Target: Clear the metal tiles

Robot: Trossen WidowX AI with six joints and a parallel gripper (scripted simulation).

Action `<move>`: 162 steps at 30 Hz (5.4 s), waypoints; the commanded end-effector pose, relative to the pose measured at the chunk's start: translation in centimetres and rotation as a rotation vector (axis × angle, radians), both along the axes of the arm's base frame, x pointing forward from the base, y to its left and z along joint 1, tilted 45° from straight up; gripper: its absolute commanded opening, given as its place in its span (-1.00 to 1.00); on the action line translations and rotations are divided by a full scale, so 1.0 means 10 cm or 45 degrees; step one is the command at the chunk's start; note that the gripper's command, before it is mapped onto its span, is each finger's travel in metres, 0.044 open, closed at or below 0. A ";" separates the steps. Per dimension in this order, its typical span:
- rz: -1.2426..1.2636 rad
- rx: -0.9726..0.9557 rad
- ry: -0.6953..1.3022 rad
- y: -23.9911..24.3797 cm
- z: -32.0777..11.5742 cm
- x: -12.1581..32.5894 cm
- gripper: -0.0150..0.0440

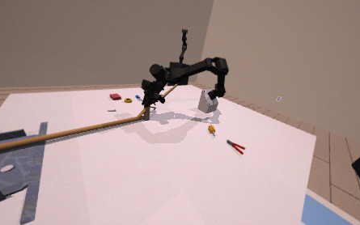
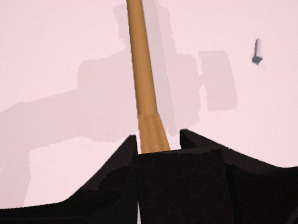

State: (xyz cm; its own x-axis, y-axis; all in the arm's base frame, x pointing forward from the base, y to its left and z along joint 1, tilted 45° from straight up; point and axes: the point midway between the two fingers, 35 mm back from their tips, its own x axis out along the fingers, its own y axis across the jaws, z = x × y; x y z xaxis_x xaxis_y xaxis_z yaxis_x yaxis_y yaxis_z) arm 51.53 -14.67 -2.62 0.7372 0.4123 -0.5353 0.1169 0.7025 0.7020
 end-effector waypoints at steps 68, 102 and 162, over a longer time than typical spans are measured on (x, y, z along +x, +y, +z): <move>-0.005 -0.008 0.000 -0.02 -0.03 -0.46 -0.49; -0.007 -0.011 0.002 0.00 -0.06 -0.77 -0.49; -0.010 -0.013 0.002 0.09 -0.11 -1.35 -0.49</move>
